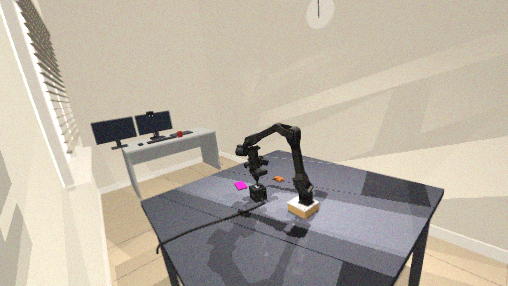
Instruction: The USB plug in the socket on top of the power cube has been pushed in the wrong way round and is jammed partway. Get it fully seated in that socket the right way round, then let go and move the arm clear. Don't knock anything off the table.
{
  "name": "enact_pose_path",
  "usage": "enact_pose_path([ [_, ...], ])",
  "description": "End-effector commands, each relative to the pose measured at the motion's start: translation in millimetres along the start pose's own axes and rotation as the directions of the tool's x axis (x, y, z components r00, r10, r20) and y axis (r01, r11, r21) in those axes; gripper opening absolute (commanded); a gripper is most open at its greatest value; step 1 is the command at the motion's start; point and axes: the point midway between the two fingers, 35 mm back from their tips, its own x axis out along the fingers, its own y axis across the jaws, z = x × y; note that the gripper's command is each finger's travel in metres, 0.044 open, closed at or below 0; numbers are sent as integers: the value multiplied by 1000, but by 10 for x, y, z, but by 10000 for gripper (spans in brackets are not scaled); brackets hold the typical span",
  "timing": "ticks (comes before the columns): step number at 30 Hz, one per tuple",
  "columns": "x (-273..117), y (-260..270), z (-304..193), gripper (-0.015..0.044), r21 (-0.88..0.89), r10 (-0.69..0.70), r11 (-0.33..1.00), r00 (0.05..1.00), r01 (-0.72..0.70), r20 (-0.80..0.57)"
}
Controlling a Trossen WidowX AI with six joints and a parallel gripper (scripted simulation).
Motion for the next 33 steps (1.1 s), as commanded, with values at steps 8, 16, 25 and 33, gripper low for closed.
enact_pose_path([
  [8,18,7,5,0,-4,4,1000,1000,-4,5],
  [16,27,7,5,0,-4,4,1000,1000,-4,5],
  [25,38,7,5,0,-4,4,1000,1000,-4,5],
  [33,48,7,4,0,-4,4,1000,1000,-4,5],
])
